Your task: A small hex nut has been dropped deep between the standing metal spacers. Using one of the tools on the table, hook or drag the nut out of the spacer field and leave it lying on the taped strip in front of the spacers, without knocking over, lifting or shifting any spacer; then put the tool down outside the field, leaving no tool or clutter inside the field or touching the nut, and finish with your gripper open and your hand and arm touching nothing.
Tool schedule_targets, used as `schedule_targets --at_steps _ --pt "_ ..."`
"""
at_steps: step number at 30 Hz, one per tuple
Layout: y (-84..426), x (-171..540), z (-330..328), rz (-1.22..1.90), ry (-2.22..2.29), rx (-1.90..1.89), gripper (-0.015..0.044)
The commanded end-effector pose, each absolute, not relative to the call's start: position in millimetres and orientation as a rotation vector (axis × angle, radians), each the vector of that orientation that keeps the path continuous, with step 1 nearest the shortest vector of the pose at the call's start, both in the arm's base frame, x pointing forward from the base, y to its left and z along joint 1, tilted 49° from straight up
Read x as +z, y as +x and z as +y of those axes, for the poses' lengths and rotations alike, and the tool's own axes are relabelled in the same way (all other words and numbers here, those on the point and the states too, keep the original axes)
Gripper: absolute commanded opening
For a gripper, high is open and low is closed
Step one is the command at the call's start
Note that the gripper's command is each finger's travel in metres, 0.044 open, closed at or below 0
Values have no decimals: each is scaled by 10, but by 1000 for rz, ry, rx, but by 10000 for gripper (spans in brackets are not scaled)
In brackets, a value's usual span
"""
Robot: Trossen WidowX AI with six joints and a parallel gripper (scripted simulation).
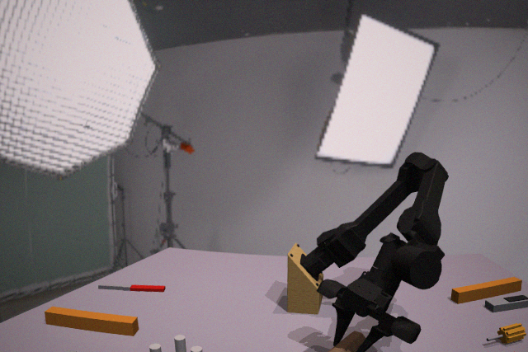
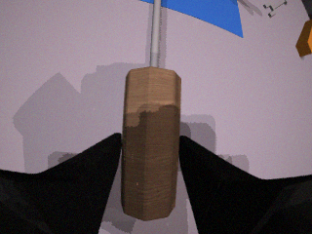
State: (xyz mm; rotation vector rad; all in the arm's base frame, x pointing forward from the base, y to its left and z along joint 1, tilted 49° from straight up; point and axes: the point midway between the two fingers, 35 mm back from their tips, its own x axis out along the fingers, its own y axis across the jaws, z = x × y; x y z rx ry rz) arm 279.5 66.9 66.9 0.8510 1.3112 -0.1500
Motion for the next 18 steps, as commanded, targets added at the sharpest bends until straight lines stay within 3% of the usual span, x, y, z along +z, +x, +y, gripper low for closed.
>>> schedule_targets --at_steps 1,18 --pt "2834 701 662 1296 845 -144 0" --pt "2905 682 637 1294 843 -142 0"
